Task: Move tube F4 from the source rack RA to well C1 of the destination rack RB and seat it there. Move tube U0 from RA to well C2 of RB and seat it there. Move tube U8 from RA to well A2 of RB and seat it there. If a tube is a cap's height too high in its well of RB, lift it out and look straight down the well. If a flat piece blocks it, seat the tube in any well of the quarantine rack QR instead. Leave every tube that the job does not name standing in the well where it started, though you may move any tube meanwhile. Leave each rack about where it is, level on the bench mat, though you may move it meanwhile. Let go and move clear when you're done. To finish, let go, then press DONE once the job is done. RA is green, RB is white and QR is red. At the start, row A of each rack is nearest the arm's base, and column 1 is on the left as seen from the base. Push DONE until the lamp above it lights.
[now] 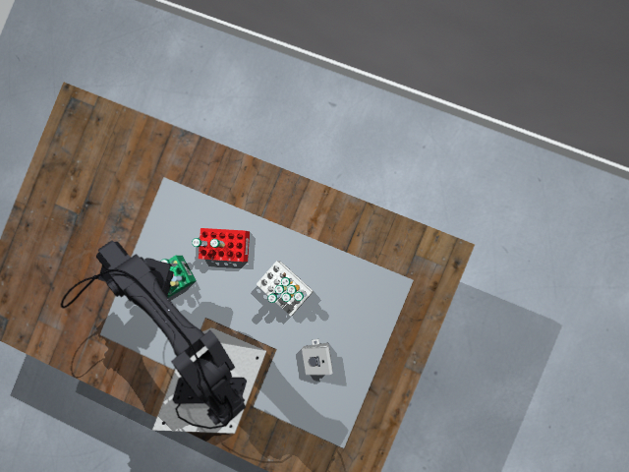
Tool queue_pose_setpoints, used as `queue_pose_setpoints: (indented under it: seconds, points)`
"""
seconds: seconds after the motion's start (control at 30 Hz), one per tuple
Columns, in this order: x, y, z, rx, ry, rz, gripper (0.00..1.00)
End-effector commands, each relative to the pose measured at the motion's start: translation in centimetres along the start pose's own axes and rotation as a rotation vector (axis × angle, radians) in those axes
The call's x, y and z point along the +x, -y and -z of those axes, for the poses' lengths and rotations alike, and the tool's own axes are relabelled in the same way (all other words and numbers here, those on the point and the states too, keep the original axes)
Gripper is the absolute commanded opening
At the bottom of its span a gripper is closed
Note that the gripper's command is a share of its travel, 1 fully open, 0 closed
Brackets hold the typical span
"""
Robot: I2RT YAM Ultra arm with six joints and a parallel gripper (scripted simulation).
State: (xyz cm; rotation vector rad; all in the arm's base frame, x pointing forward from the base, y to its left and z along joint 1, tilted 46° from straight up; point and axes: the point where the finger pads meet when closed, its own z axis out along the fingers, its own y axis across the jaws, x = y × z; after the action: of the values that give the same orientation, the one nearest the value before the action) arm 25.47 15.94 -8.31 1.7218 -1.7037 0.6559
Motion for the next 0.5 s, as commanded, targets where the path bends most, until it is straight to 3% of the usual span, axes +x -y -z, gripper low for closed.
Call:
queue_pose_setpoints:
  seconds: [0.0,0.47]
  points:
    - [-0.3,0.0,2.8,0.028,0.043,-0.010,0.00]
    - [-0.3,-0.1,4.0,0.028,0.043,-0.010,0.00]
